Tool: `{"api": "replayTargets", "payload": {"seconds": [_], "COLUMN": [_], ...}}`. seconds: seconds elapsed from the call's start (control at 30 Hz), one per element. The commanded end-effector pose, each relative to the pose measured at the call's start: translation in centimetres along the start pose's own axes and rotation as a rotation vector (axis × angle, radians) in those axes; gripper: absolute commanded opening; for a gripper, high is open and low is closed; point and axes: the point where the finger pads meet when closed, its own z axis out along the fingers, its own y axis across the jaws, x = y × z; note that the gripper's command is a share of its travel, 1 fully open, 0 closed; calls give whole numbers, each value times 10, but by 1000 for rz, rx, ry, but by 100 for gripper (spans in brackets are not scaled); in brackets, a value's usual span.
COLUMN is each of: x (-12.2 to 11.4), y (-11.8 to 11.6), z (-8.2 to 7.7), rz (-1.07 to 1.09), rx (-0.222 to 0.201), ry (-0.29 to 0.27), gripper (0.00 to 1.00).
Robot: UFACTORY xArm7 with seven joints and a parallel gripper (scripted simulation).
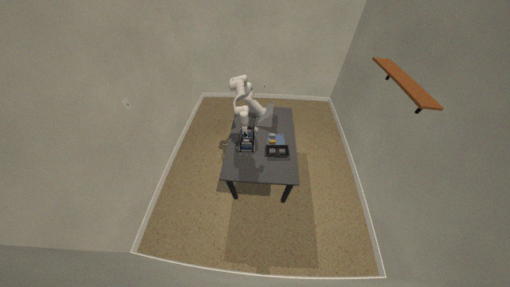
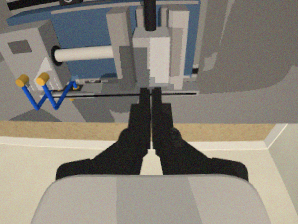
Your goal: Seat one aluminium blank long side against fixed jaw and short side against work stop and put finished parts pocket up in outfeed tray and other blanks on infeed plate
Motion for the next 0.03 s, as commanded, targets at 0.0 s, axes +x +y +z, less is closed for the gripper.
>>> {"api": "replayTargets", "payload": {"seconds": [0.0], "x": [1], "y": [1], "z": [-2], "rz": [-1], "rx": [-4], "ry": [1], "gripper": [0]}}
